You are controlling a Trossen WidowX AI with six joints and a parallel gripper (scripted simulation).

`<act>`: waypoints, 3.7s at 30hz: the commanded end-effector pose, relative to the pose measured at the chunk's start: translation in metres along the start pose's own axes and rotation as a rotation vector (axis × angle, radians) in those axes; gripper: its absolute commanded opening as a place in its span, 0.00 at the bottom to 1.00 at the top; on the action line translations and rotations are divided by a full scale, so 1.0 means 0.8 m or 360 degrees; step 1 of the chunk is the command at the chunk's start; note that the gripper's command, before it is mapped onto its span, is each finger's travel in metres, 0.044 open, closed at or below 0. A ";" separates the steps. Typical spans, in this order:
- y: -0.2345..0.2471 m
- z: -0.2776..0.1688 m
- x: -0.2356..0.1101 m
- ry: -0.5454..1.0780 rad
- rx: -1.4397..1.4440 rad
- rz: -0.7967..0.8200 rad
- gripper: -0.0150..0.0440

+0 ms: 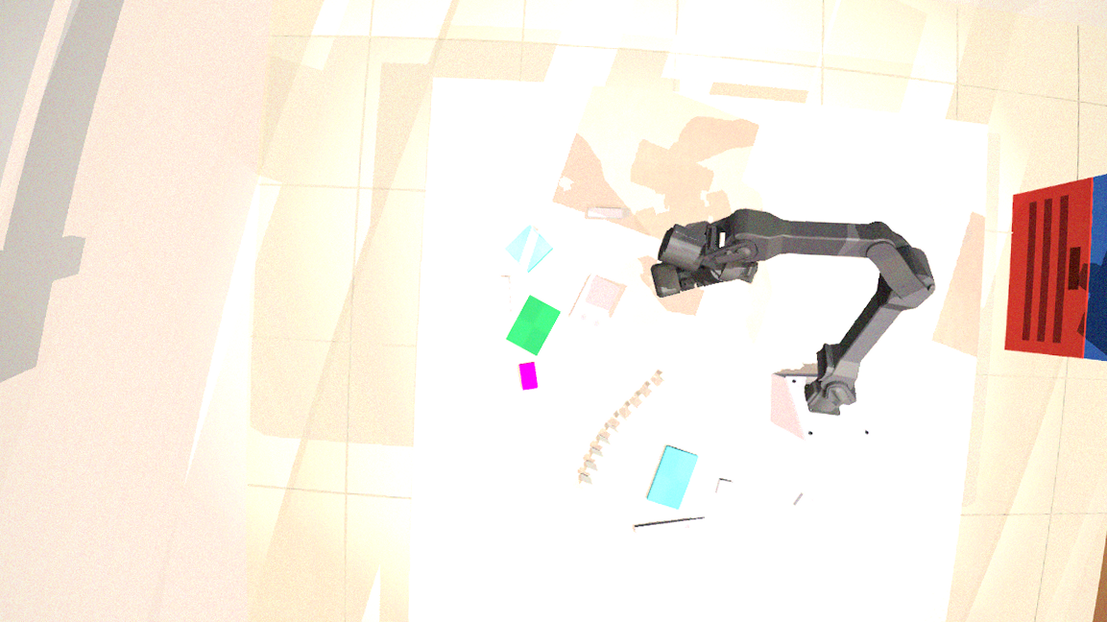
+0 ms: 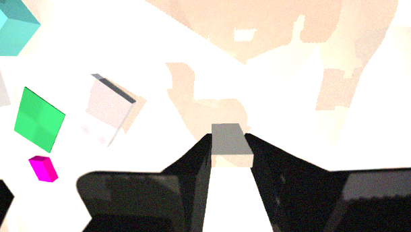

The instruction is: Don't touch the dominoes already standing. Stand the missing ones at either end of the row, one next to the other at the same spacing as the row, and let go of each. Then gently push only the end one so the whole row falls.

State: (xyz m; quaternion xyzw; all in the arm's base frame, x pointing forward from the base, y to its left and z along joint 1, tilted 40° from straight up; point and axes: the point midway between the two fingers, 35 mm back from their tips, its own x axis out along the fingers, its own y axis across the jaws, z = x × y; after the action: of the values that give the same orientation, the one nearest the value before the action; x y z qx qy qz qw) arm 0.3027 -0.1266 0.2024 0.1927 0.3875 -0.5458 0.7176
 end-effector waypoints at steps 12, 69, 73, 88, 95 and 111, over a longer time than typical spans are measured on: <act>0.033 -0.064 -0.058 0.0007 -0.0982 0.0029 0.44; 0.074 -0.238 0.107 -0.0016 -0.3345 -0.0006 0.44; 0.074 -0.238 0.107 -0.0016 -0.3345 -0.0006 0.44; 0.074 -0.238 0.107 -0.0016 -0.3345 -0.0006 0.97; 0.081 -0.241 0.080 -0.0024 -0.3347 0.0016 1.00; 0.072 -0.236 -0.050 -0.0011 -0.3079 0.0015 0.87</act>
State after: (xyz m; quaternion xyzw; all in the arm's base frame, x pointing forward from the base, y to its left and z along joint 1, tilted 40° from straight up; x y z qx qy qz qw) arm 0.2891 0.0567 0.1069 -0.5162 0.6600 0.0500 0.5436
